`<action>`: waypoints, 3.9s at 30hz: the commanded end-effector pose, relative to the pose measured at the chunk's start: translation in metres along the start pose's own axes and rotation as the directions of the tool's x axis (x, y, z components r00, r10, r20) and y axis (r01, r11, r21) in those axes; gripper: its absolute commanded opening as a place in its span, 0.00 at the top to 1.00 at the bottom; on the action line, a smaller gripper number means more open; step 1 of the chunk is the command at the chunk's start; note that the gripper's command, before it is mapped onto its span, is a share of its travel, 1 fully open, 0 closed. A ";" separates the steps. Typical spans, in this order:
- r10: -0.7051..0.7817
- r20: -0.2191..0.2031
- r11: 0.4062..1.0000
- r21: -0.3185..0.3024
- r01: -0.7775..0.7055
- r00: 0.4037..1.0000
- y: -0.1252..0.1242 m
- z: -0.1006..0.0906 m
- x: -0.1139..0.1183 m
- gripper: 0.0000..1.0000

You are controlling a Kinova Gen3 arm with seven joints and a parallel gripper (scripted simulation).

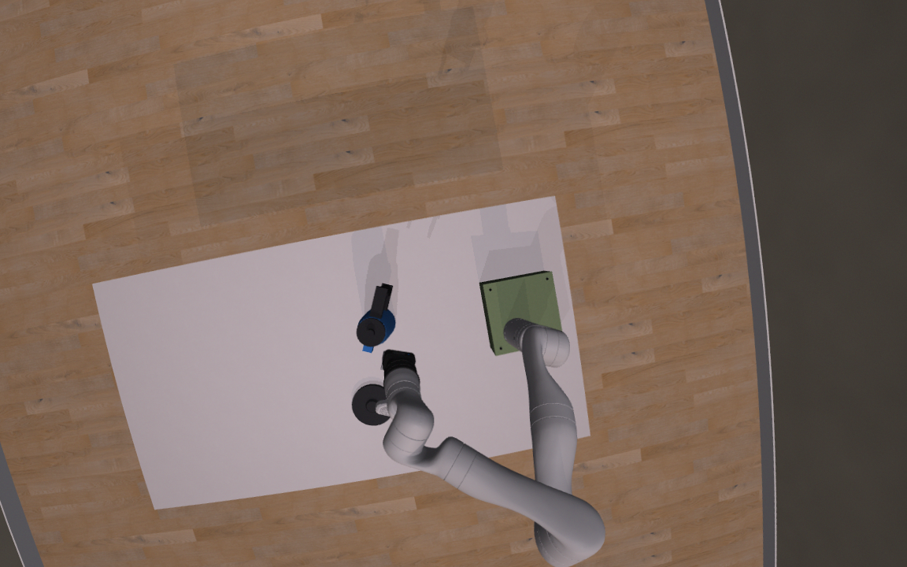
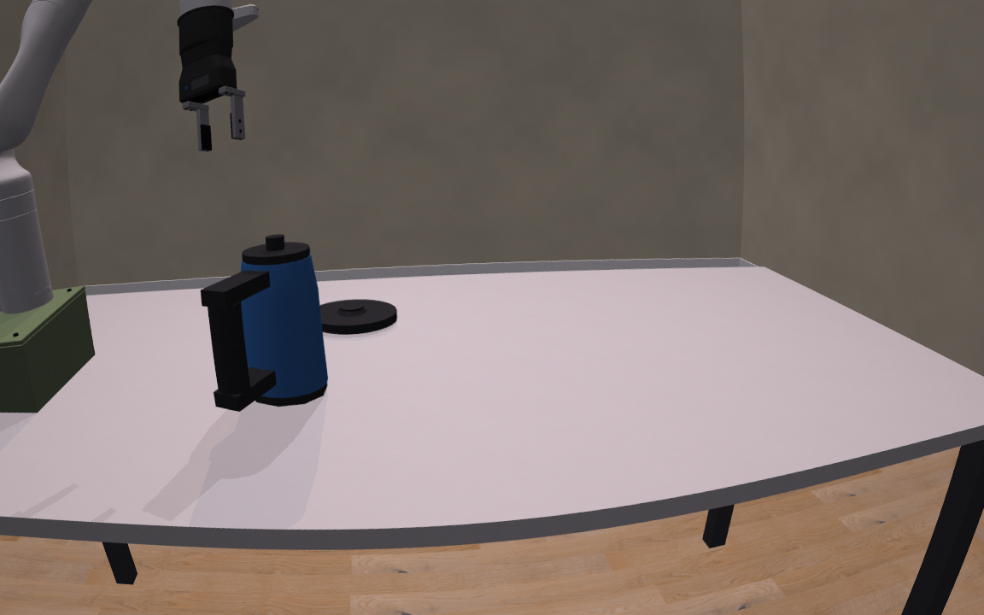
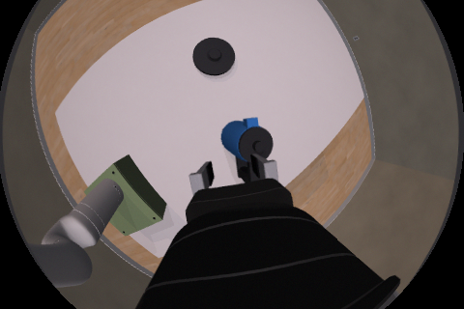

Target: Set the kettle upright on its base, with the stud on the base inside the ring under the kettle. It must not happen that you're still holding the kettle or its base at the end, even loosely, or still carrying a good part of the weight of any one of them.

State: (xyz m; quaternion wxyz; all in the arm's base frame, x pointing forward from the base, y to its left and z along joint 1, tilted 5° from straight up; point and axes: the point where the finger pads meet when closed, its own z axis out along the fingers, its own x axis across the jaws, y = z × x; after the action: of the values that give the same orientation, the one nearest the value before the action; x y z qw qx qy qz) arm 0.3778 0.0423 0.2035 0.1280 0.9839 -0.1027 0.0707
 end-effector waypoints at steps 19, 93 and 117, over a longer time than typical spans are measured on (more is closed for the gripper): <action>0.010 0.115 0.995 0.098 -0.021 0.993 -0.001 -0.009 -0.059 0.00; -0.001 0.201 0.987 0.160 -0.032 0.980 0.004 -0.015 -0.095 0.00; -0.001 0.201 0.987 0.160 -0.032 0.980 0.025 0.000 -0.040 0.00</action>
State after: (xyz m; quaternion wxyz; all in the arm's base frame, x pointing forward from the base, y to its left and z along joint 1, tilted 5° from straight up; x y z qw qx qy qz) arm 0.3277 0.0363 0.2024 0.0354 0.9937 -0.1045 -0.0192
